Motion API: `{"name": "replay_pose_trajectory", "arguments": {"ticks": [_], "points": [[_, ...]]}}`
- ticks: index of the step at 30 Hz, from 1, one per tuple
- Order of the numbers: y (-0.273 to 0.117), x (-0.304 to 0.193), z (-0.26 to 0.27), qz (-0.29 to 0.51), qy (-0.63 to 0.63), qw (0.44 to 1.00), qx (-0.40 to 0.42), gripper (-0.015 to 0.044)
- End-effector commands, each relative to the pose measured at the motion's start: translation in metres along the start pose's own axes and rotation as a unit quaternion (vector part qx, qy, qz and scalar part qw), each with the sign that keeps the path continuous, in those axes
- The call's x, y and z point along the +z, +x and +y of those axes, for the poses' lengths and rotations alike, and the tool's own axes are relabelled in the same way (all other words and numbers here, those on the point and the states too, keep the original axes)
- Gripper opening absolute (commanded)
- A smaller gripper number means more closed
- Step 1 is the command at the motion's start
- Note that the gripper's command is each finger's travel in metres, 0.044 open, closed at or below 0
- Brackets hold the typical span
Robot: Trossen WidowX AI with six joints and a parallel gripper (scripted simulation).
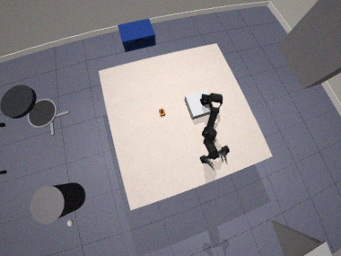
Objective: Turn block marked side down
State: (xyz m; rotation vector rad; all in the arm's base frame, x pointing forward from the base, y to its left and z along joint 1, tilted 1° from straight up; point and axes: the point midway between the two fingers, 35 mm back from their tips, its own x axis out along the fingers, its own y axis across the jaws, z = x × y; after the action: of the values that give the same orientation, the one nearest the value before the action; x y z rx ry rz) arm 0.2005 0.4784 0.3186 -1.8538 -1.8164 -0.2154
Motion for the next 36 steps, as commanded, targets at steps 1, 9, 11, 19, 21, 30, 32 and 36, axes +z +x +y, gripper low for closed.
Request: {"name": "replay_pose_trajectory", "arguments": {"ticks": [1,9,11,19,21,30,32,36], "points": [[0.0,0.0,0.003,-0.002,0.005,1.0,0.004,0.0426],[-0.04,0.0,0.126,-0.045,0.223,0.954,0.197,0.044],[-0.058,-0.002,0.157,-0.039,0.279,0.926,0.251,0.044],[-0.155,-0.018,0.256,0.05,0.469,0.761,0.446,0.044],[-0.184,-0.02,0.275,0.082,0.51,0.704,0.488,0.044],[-0.334,-0.035,0.319,0.29,0.625,0.374,0.621,0.044],[-0.369,-0.039,0.319,0.346,0.631,0.287,0.633,0.044],[-0.438,-0.048,0.307,0.458,0.614,0.111,0.633,0.044]]}}
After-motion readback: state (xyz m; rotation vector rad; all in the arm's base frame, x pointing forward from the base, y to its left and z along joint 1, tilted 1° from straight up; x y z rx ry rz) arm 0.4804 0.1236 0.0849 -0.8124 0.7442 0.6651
